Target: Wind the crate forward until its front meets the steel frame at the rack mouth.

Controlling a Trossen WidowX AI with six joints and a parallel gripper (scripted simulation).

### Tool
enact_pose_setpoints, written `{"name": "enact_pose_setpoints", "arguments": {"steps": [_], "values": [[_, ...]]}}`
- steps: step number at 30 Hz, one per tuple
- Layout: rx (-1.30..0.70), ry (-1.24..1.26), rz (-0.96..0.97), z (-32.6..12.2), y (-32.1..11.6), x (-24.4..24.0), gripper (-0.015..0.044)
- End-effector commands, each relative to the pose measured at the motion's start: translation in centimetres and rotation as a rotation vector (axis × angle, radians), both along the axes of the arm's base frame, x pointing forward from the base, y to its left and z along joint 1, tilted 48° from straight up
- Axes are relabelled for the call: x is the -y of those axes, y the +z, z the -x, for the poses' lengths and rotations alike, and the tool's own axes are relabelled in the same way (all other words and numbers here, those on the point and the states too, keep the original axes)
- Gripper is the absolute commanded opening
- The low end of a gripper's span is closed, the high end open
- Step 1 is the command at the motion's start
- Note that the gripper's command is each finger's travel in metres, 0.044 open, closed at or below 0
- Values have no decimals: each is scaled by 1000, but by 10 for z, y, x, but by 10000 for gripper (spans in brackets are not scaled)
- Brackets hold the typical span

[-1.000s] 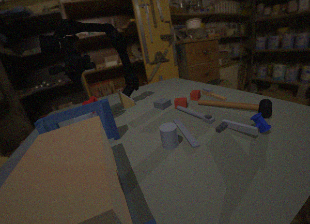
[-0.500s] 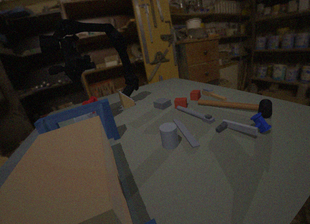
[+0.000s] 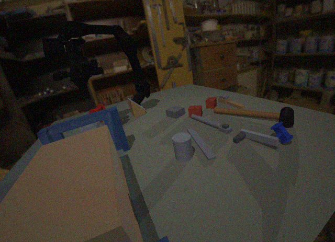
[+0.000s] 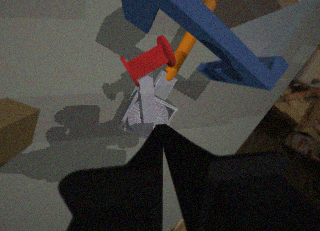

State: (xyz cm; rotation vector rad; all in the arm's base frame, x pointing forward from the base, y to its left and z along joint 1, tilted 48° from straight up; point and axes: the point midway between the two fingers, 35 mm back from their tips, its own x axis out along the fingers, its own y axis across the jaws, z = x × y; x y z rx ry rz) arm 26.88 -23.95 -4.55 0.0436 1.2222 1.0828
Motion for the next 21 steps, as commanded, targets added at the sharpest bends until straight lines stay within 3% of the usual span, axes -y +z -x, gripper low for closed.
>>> {"name": "enact_pose_setpoints", "arguments": {"steps": [1,4,17,21], "values": [[2,-2,0,0,0,0,0],[-60,-110,26,-5,0,-4,79],[-507,-1036,17,-42,8,-41,420],[-513,-1047,14,-42,9,-42,440]]}}
